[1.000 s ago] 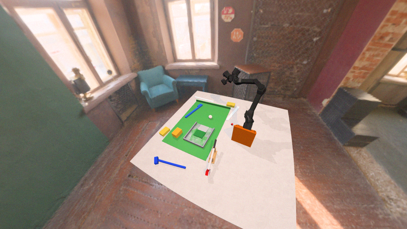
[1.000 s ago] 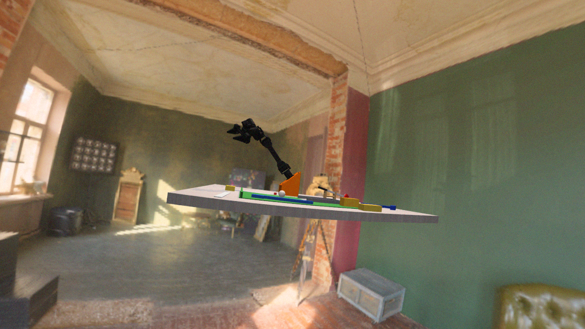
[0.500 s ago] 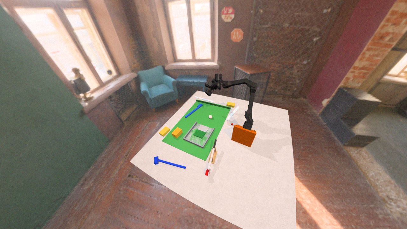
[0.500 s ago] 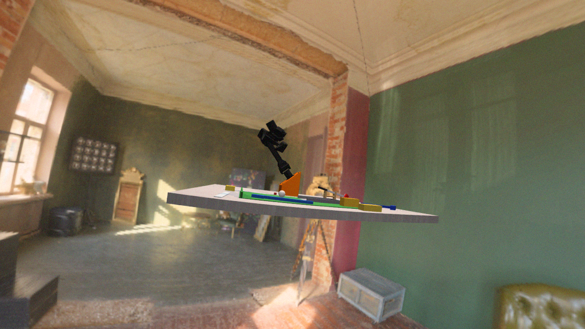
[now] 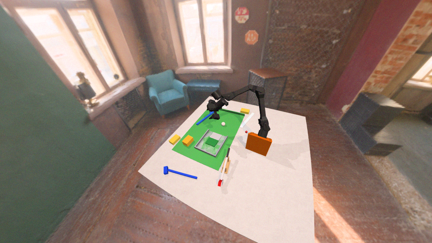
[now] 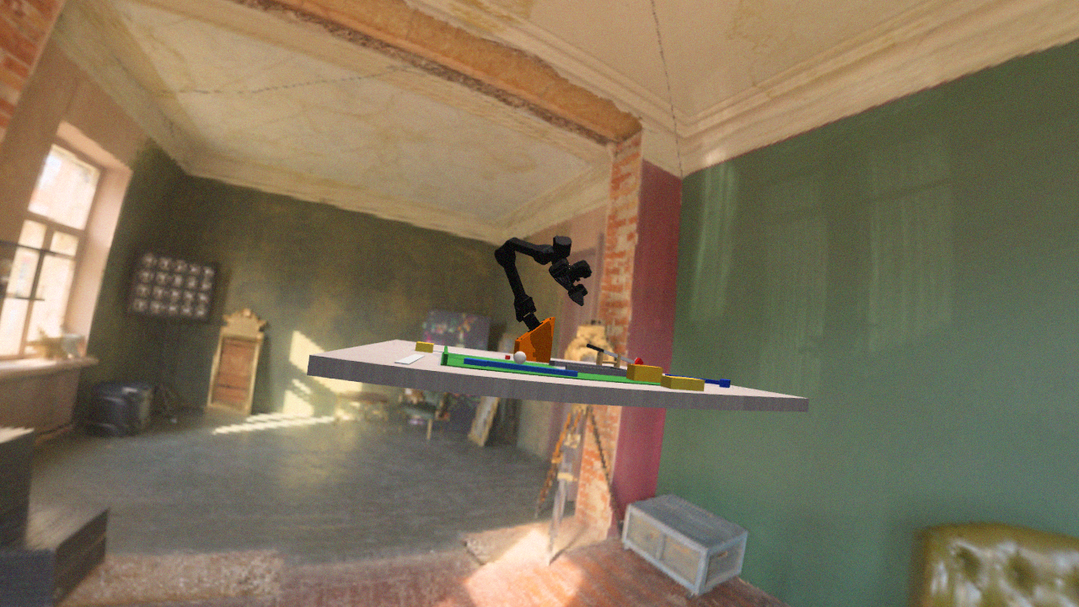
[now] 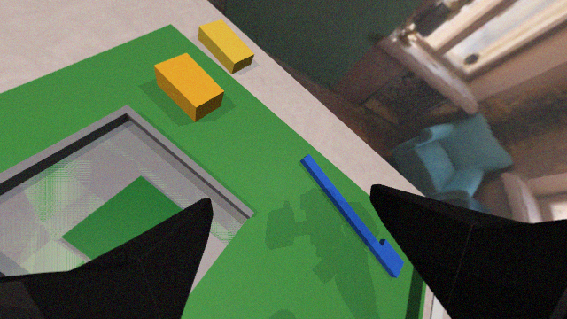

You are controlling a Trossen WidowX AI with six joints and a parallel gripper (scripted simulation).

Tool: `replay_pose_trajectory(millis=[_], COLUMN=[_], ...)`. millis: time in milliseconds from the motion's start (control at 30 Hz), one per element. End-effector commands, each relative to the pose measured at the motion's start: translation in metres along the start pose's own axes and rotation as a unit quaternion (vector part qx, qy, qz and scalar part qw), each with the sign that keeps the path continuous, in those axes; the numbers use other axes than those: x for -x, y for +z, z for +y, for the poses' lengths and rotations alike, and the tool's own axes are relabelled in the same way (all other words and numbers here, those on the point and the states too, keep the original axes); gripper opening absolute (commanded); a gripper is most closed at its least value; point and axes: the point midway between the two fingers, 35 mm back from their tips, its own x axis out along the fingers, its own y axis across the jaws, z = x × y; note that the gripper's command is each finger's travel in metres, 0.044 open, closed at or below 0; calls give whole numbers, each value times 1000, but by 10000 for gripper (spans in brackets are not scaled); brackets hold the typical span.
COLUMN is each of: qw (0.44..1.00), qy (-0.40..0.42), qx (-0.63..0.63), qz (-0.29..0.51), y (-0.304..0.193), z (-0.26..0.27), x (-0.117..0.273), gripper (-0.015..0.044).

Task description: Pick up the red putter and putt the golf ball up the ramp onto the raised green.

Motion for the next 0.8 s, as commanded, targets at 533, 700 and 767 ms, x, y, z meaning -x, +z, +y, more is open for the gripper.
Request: replay_pose_trajectory(millis=[533, 700, 767], qw=[860, 840, 840], qy=[320, 332, 332], qx=[373, 398, 398], qz=[141, 163, 163], y=[-30, -40, -41], z=[318, 331, 332], x=[51, 55, 54], gripper=[440, 440, 440])
